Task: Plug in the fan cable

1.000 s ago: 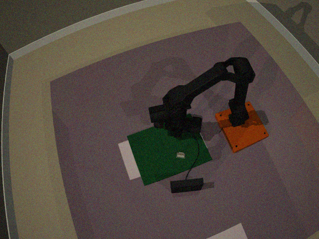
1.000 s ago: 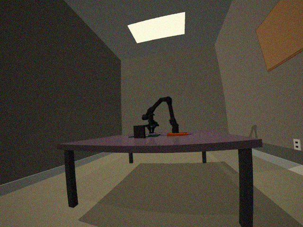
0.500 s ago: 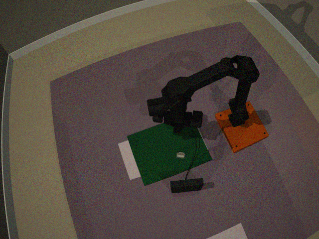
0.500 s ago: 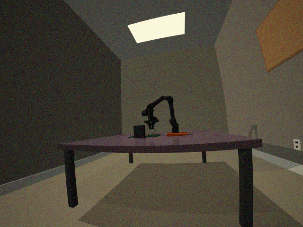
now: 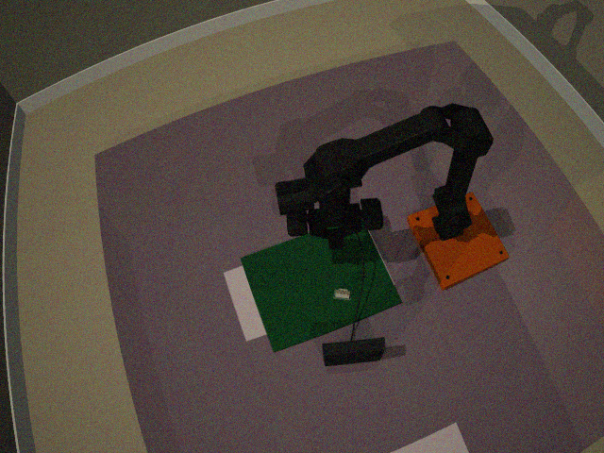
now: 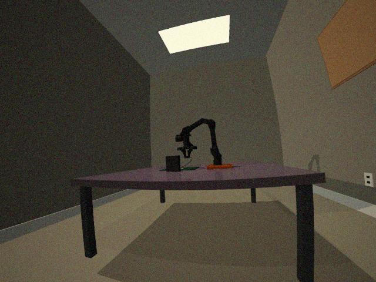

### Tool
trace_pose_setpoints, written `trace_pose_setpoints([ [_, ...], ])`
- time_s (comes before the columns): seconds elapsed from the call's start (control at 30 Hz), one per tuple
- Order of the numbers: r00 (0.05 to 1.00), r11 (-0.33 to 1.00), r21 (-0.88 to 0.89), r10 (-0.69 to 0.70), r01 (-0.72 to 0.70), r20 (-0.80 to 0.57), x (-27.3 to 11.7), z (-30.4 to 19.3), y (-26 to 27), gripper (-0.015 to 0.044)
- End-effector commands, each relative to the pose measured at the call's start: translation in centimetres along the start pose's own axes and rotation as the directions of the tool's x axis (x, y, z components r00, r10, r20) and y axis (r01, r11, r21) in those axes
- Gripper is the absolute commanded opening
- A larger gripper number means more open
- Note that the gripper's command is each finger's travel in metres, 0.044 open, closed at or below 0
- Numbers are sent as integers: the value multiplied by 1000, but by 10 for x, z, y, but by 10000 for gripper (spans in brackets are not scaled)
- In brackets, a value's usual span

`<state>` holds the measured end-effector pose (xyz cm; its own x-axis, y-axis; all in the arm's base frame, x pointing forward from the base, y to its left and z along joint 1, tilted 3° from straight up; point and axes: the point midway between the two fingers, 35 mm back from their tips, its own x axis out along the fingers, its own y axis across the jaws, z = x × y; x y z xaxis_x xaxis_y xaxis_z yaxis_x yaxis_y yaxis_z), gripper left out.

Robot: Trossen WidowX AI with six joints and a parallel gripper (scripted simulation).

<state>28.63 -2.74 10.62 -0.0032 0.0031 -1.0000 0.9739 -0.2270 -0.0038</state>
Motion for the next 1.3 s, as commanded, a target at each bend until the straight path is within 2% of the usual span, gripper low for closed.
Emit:
trace_pose_setpoints([
  [0.0, 1000, 992, -124, -11, 10, -3, 2, -2, 3, 0],
  [0.27, 1000, 920, -393, -10, 8, -3, 1, -5, 11, 0],
  [0.57, 1000, 753, -658, -9, 4, -3, 0, -9, 20, 0],
  [0.93, 1000, 452, -892, -8, 0, -4, -1, -14, 31, 0],
  [1.27, 1000, 120, -993, -7, -4, -4, -1, -18, 40, 0],
])
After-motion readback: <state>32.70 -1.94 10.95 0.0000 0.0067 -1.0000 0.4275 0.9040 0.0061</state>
